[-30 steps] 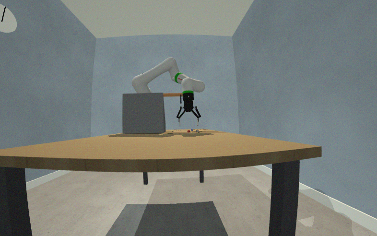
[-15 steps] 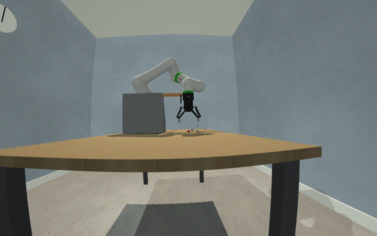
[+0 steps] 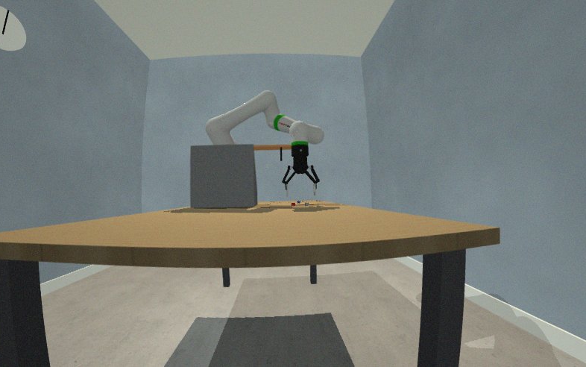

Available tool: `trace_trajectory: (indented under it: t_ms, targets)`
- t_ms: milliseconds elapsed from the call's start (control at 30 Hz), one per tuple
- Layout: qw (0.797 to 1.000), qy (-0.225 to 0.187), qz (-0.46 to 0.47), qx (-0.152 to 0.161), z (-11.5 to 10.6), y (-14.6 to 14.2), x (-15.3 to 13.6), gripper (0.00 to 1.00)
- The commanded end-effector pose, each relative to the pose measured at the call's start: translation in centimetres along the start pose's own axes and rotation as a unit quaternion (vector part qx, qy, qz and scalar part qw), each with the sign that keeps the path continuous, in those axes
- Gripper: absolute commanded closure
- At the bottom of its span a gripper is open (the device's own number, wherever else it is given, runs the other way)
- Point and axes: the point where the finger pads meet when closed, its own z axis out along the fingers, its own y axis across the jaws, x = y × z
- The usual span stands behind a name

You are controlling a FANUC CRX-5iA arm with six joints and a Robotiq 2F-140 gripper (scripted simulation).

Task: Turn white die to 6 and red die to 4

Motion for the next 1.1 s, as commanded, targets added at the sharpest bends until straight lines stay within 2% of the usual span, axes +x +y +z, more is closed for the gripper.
trace_trajectory:
  t_ms: [0,200,1067]
  targets:
    - [1.000,0.000,0.000,0.000,0.0,-1.9,-0.3,0.00]
    - [1.000,0.000,0.000,0.000,0.0,-3.4,-0.5,0.00]
    - [1.000,0.000,0.000,0.000,0.0,-3.4,-0.5,0.00]
